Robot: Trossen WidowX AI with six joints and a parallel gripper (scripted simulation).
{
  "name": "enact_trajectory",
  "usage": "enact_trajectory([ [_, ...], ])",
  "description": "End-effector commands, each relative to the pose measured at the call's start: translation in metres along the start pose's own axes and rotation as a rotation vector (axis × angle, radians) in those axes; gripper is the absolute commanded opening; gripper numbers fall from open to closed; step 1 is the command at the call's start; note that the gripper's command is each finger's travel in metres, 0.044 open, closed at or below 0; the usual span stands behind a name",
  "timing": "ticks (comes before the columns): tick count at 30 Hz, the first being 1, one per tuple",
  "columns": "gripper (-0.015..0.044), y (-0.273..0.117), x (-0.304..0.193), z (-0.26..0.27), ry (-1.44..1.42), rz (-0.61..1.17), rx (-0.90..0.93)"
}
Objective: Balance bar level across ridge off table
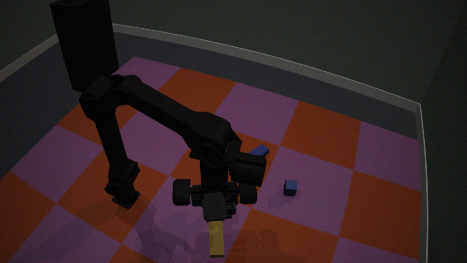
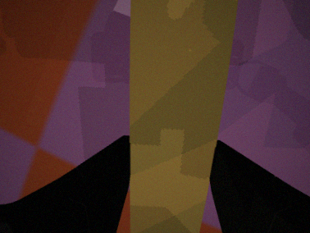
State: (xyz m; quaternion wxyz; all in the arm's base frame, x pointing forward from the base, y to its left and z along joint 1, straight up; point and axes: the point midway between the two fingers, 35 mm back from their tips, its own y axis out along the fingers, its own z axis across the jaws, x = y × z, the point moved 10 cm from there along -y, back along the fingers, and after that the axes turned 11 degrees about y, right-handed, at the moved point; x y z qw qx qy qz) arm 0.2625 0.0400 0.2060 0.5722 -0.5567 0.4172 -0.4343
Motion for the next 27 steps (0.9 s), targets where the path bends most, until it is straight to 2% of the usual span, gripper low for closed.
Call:
enact_trajectory([
  [1,0.0000,0.0002,0.0000,0.0000,0.000,0.000,-0.001],
  [12,0.0000,0.0002,0.0000,0.0000,0.000,0.000,-0.001],
  [18,0.0157,0.0002,0.0000,0.0000,0.000,0.000,-0.001],
  [27,0.0167,0.0002,0.0000,0.0000,0.000,0.000,-0.001],
])
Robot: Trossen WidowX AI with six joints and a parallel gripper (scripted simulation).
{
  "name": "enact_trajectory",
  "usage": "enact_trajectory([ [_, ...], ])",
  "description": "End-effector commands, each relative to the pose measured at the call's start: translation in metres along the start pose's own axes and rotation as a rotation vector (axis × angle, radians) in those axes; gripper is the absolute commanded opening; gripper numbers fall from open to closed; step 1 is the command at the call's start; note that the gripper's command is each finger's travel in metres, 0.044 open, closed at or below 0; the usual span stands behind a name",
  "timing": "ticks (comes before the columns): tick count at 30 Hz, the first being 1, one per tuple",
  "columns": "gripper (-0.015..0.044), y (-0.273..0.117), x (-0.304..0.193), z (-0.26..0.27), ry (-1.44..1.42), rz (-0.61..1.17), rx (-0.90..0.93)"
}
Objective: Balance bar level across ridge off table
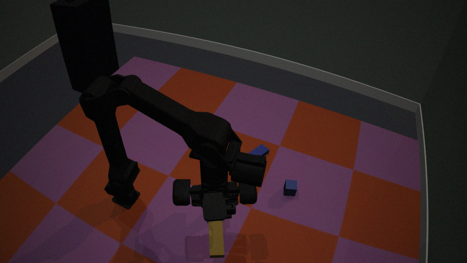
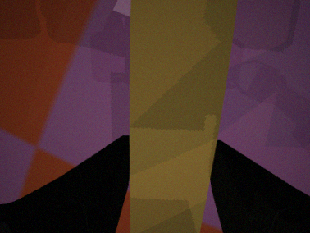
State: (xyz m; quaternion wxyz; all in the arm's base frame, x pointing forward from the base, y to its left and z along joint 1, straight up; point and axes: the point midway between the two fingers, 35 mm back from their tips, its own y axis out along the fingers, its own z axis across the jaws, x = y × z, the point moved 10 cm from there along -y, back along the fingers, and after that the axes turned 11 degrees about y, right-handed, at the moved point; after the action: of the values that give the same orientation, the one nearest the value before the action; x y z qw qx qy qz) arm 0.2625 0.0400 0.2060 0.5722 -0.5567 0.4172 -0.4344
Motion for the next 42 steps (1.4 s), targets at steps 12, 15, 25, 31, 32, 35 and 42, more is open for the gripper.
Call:
enact_trajectory([
  [12,0.0169,0.0002,0.0000,-0.0001,0.000,0.000,-0.001],
  [15,0.0169,0.0002,0.0000,-0.0001,0.000,0.000,-0.001],
  [25,0.0171,0.0002,0.0000,-0.0001,0.000,0.000,-0.001],
  [31,0.0173,0.0002,0.0000,-0.0001,0.000,0.000,-0.001],
  [32,0.0173,0.0002,0.0000,-0.0001,0.000,0.000,-0.001],
  [35,0.0173,0.0002,0.0000,-0.0001,0.000,0.000,-0.001],
  [42,0.0185,0.0002,0.0000,-0.0001,0.000,0.000,-0.001],
])
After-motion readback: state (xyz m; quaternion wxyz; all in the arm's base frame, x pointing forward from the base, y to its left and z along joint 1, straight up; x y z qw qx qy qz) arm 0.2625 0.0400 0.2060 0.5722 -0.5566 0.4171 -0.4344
